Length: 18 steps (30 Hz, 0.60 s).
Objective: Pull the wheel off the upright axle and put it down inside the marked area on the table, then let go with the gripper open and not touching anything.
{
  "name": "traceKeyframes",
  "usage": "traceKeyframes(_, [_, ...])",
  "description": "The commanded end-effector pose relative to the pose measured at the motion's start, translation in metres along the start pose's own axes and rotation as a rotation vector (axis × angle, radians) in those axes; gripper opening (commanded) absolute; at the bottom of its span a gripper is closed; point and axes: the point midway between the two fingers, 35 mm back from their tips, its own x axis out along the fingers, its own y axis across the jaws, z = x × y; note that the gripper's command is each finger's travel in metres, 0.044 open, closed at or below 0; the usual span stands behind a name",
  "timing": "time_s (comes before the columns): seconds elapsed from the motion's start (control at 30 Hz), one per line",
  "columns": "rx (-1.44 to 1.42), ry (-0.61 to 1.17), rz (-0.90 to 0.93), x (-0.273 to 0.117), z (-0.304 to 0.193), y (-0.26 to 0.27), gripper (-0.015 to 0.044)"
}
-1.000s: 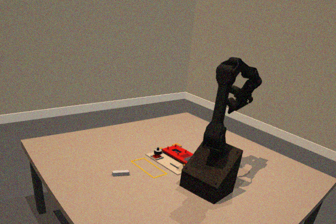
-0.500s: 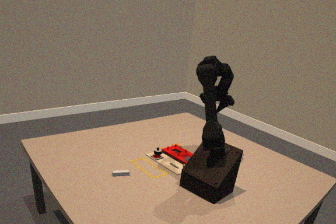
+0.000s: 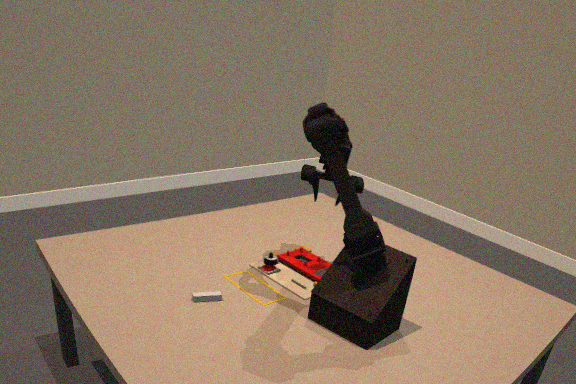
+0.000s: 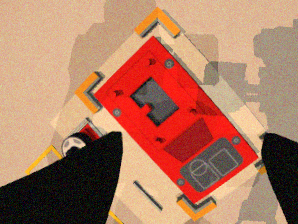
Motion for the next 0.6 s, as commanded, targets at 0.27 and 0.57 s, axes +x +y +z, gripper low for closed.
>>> traceKeyframes(0.27, [0.518,0.088,-0.098,0.067,-0.054,0.096,0.03])
traceKeyframes(0.57, [0.8,0.117,-0.17,0.099,-0.095,0.134,0.03])
